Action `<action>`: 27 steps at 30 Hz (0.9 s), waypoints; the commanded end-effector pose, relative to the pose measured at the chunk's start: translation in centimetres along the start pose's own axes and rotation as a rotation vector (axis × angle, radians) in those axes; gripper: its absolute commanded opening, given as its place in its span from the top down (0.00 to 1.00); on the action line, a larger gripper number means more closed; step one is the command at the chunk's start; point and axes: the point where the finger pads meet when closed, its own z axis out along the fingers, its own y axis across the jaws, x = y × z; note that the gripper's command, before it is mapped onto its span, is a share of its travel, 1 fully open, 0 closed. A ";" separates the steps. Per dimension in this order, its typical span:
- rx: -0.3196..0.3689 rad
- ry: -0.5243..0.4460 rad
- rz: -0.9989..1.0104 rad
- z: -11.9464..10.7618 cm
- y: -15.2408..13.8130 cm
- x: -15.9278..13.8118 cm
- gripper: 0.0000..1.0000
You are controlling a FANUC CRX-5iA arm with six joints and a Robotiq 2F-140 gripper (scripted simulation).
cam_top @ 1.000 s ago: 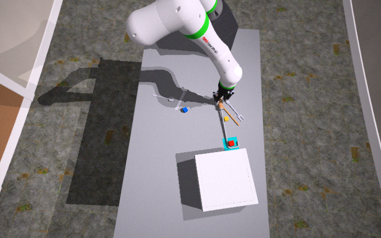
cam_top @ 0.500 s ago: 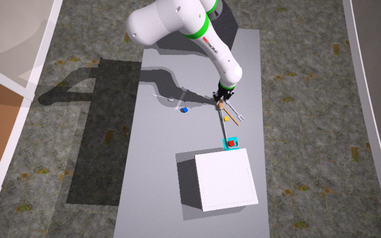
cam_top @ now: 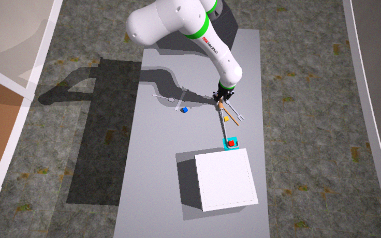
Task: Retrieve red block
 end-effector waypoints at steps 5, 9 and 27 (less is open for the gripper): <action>0.000 0.000 0.000 0.0 0.0 0.0 1.00; 0.000 0.000 -0.001 0.0 0.6 0.5 1.00; 0.000 0.000 -0.002 0.0 1.2 0.9 1.00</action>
